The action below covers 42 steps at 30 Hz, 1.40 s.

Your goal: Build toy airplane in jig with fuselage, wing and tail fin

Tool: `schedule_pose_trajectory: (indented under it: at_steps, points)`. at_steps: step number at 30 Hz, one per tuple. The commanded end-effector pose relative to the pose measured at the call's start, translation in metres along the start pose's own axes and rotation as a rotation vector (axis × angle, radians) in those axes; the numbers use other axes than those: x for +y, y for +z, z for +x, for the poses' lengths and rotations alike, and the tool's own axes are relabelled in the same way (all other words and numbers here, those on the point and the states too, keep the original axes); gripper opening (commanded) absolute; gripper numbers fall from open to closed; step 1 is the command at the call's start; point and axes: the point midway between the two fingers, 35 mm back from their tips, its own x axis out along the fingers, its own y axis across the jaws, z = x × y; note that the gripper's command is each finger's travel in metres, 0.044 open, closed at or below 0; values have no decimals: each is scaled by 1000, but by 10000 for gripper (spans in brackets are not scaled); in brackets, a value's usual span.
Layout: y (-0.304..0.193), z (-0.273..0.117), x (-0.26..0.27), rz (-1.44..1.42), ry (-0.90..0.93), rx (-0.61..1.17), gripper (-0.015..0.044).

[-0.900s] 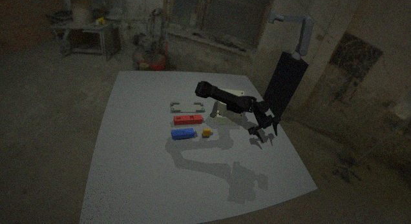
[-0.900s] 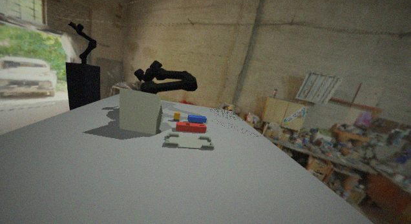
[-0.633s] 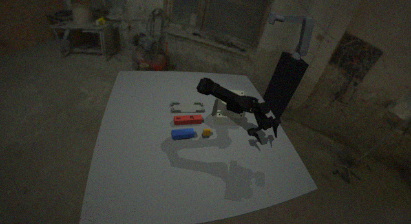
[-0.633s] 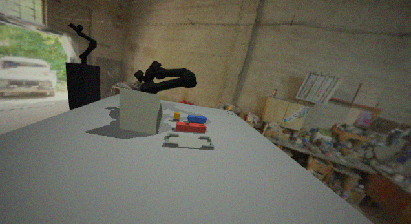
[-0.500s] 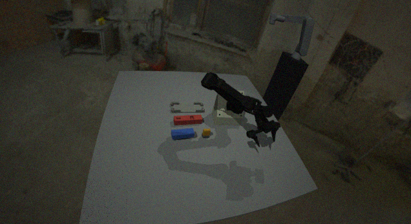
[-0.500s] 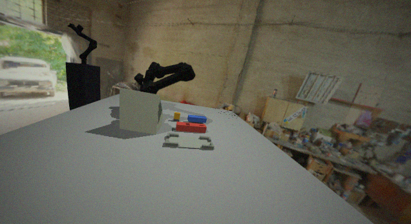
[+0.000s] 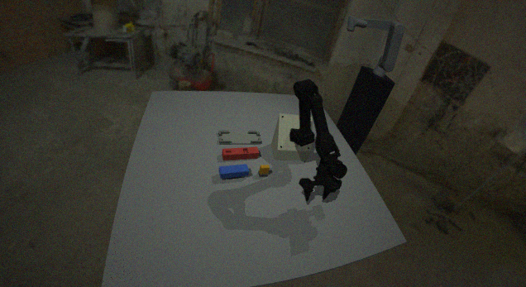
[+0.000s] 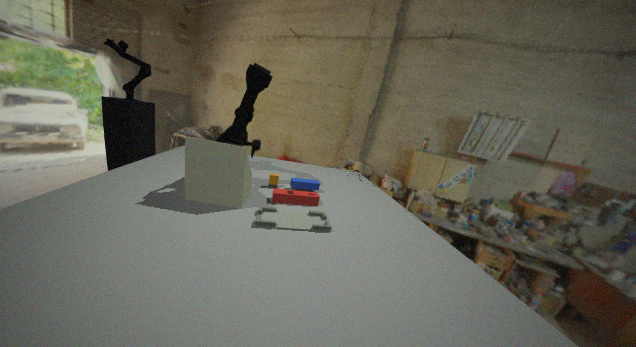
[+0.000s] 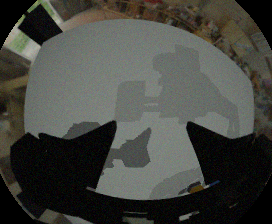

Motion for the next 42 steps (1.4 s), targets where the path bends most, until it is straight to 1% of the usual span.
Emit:
schedule_pose_trajectory:
  at_steps: [1,7,14,21,26,30,34,38,42]
  points:
    - [-16,19,-33,-28,-84,133,440]
    - [-46,32,-91,-11,-202,328,440]
    - [-93,23,-156,74,-294,570,440]
    - [-148,-5,-208,288,-316,778,440]
    - [-186,-33,-234,507,-296,862,440]
    - [-214,-57,-247,726,-262,871,440]
    - [-239,-84,-257,956,-235,823,440]
    - [-260,-113,-265,1186,-223,716,440]
    - [-279,-146,-272,1404,-230,553,440]
